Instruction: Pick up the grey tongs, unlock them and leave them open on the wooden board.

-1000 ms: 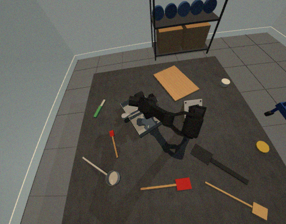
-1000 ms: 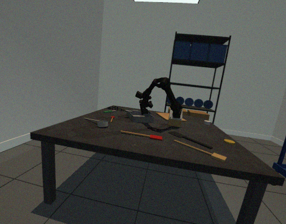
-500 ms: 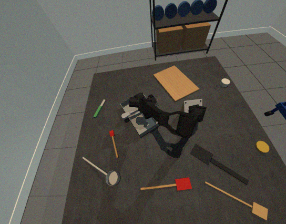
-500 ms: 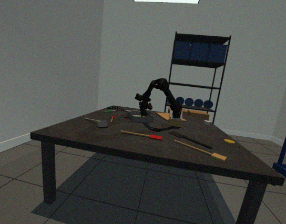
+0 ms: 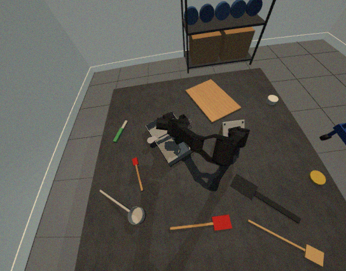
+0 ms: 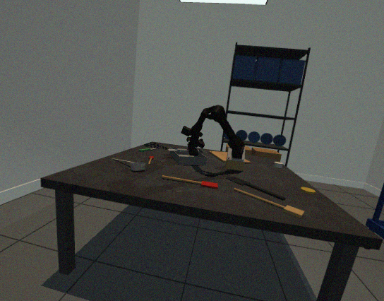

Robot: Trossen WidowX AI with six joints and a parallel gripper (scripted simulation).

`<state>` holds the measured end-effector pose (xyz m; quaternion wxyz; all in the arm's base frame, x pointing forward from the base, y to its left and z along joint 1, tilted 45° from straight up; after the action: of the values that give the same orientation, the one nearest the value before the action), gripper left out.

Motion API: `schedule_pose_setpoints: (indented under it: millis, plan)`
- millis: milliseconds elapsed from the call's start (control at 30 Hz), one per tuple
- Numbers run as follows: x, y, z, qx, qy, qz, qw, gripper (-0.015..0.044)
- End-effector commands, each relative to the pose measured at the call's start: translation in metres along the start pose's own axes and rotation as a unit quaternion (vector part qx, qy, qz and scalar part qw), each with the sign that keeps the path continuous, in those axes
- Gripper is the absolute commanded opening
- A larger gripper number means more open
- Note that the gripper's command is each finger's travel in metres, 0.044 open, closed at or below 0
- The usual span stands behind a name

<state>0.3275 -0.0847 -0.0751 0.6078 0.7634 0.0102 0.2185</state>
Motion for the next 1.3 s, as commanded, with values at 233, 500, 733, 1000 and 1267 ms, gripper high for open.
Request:
schedule_pose_setpoints:
  millis: [233,500,733,1000,1267]
  plan:
    - [0.001,0.007,0.005,-0.001,0.001,0.000,1.000,-0.0150]
    - [-0.003,0.067,0.039,-0.003,-0.002,-0.005,1.000,-0.0150]
    - [-0.003,0.067,0.039,-0.003,-0.002,-0.005,1.000,-0.0150]
    - [-0.004,0.065,0.039,0.038,0.002,-0.009,0.999,-0.0150]
    - [-0.005,0.062,0.039,0.112,0.007,-0.009,0.994,-0.0150]
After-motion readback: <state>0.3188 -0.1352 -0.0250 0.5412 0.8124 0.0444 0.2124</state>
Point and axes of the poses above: the point midway between the two fingers, 35 mm back from their tips, its own y axis back along the fingers, its own z axis across the jaws, x = y × z, the point moved 2 cm from there along y, back along the fingers, and after that the axes turned 6 degrees about y, right-handed, at the moved point
